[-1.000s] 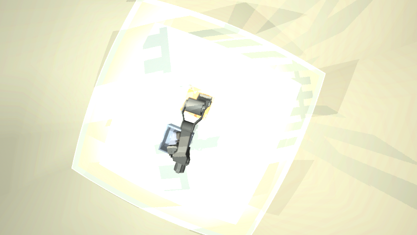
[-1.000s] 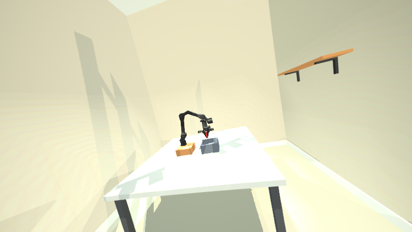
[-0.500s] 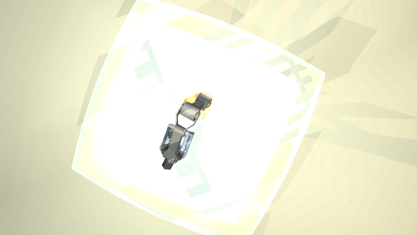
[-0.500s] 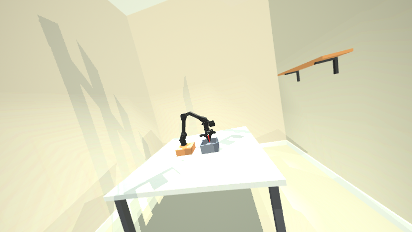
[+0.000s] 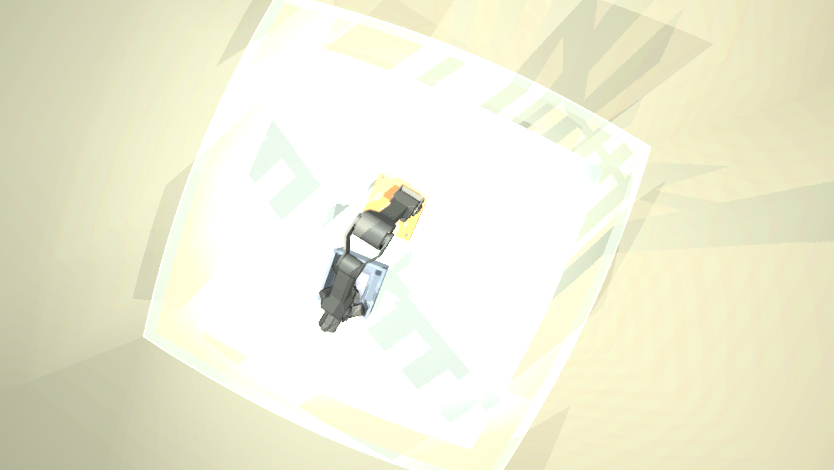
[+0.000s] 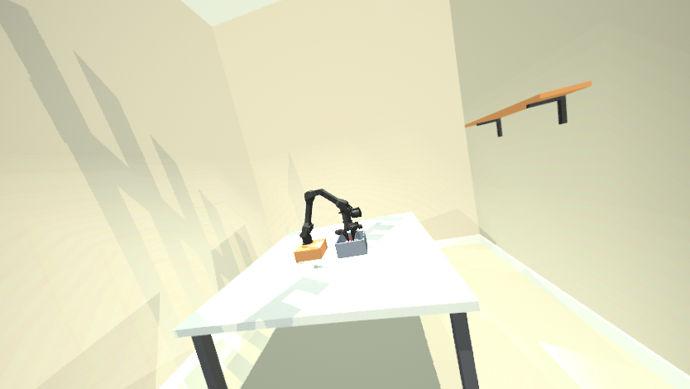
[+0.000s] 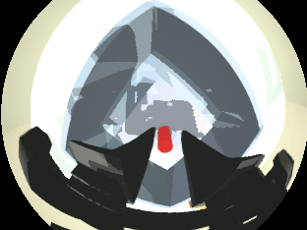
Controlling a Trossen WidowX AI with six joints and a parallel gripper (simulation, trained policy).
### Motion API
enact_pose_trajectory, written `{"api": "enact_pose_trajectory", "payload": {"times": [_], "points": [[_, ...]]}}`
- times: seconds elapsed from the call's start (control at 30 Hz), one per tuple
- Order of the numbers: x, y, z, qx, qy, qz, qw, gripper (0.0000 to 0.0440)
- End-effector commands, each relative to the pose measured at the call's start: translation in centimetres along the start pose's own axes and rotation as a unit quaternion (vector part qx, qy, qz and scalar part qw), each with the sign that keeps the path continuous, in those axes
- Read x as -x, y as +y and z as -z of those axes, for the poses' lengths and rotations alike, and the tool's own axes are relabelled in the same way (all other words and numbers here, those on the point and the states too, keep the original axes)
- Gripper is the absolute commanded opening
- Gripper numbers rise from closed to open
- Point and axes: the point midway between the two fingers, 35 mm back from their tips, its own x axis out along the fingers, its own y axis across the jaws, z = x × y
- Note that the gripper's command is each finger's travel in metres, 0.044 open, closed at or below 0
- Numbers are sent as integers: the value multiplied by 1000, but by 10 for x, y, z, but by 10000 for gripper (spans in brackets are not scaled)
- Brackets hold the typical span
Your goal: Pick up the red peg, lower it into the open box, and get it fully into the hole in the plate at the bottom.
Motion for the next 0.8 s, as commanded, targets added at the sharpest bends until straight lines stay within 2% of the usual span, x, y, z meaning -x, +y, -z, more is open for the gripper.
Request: {"api": "enact_pose_trajectory", "payload": {"times": [0.0,0.3,0.77], "points": [[-2,5,-12,7,2,-9,1000,206],[12,26,-38,5,15,-40,999,440],[42,72,-67,20,13,-117,993,440]]}}
